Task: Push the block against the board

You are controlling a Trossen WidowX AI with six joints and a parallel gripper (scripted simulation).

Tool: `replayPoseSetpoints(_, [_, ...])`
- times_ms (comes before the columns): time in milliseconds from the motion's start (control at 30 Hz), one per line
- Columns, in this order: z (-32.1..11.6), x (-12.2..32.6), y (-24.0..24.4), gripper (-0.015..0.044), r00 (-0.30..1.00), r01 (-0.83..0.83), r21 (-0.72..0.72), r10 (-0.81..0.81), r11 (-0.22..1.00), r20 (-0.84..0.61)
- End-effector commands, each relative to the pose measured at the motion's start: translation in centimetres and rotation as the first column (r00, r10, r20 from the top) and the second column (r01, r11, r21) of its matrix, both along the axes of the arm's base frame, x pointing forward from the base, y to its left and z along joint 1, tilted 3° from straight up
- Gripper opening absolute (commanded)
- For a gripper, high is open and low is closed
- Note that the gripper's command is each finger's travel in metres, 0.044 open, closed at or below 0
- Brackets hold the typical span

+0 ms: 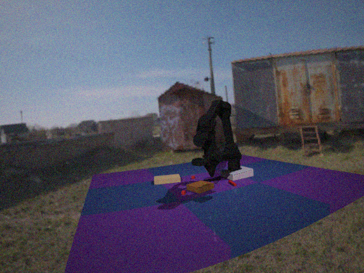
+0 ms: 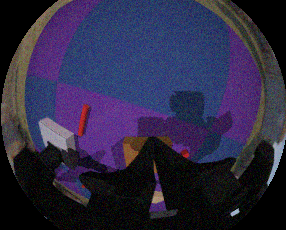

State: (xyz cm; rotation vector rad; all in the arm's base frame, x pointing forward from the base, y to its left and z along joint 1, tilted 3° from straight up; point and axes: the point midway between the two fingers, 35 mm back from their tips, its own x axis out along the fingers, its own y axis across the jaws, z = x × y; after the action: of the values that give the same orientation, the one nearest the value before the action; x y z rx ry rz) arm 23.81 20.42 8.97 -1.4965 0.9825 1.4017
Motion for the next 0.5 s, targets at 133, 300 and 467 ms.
replayPoseSetpoints(133, [0.8,-0.2,0.5,0.0000,1.000,0.000,0.001,0.000,1.000,0.001])
replayPoseSetpoints(300, [5.1,-0.6,0.5,0.0000,1.000,0.003,0.000,-0.003,1.000,0.006])
replayPoseSetpoints(467, [5.1,-0.6,0.5,0.0000,1.000,0.003,0.000,-0.003,1.000,0.006])
